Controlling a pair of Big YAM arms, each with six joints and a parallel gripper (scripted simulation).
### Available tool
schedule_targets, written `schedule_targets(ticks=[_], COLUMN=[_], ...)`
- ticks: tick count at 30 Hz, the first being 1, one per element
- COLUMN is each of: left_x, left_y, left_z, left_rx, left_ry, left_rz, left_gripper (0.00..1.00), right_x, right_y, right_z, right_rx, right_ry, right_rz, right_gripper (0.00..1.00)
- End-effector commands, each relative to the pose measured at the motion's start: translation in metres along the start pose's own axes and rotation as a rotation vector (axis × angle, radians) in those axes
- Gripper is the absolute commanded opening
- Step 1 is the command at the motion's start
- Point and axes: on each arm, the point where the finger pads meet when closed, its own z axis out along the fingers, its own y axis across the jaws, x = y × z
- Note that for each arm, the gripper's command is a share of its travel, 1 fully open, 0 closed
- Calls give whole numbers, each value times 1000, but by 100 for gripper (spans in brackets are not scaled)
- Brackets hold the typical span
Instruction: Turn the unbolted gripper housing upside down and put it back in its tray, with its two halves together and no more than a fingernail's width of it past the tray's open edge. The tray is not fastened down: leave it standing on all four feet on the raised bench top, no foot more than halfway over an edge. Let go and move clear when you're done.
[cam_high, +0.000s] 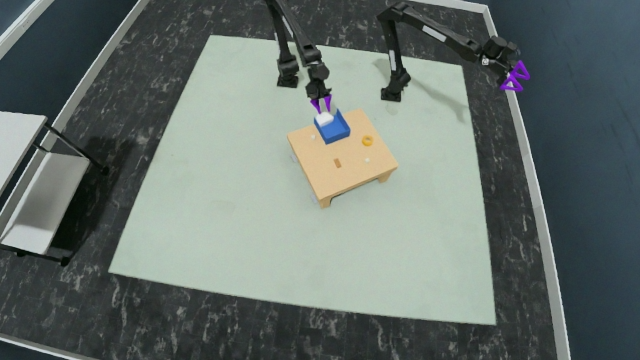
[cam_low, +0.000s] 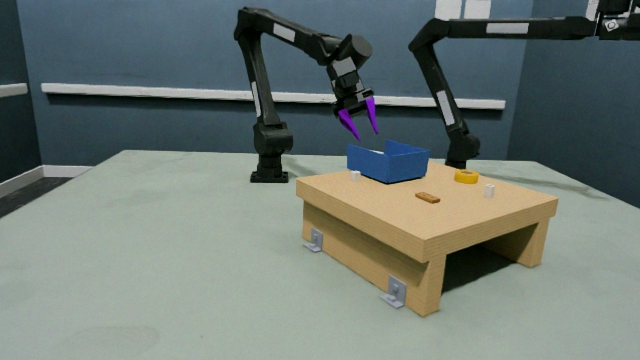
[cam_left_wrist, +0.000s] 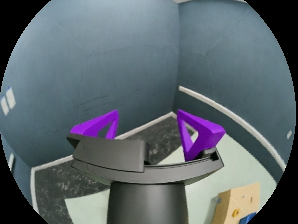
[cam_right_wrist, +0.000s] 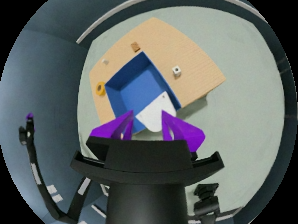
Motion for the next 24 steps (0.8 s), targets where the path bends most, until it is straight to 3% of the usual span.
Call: schedule_targets(ticks=[1, 13, 24], left_x=[-44, -44, -44], left_y=[6, 6, 6], left_z=[2, 2, 2], left_rx=[-15, -15, -15], left_ry=[-70, -70, -70], left_rz=[10, 10, 10], left_gripper=[100, 100, 100], right_x=[-8, -22, -11], right_y=[13, 18, 17], right_z=[-11, -20, -19], right_rx=[-53, -86, -101], right_ry=[-64, -145, -190], right_rz=[-133, -285, -464], right_gripper=[45, 45, 45])
